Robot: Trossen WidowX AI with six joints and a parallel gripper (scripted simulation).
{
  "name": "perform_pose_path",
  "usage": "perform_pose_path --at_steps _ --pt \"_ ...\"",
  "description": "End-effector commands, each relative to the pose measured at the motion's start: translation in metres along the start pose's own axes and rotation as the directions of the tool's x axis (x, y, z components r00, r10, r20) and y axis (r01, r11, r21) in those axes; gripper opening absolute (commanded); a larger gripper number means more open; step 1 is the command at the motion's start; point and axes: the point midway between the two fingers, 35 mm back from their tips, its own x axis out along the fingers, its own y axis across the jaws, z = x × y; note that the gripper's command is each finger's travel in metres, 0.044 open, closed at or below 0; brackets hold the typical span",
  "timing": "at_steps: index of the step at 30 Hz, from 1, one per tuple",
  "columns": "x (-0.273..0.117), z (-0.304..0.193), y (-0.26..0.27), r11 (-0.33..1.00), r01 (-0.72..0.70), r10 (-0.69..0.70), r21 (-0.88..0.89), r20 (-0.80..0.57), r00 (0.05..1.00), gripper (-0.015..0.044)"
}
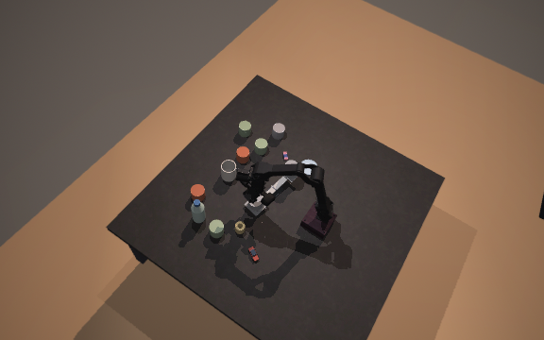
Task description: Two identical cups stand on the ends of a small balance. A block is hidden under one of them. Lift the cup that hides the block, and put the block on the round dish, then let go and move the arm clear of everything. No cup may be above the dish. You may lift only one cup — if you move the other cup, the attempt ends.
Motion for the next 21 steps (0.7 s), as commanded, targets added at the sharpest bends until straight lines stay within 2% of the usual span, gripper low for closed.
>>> perform_pose_path --at_steps 1,21 --pt "0.006 0.0 0.0 1.0 -0.006 0.006 -0.003 0.001 1.0 0.044" --pt "0.038 0.001 0.0 1.0 -0.006 0.006 -0.003 0.001 1.0 0.044"
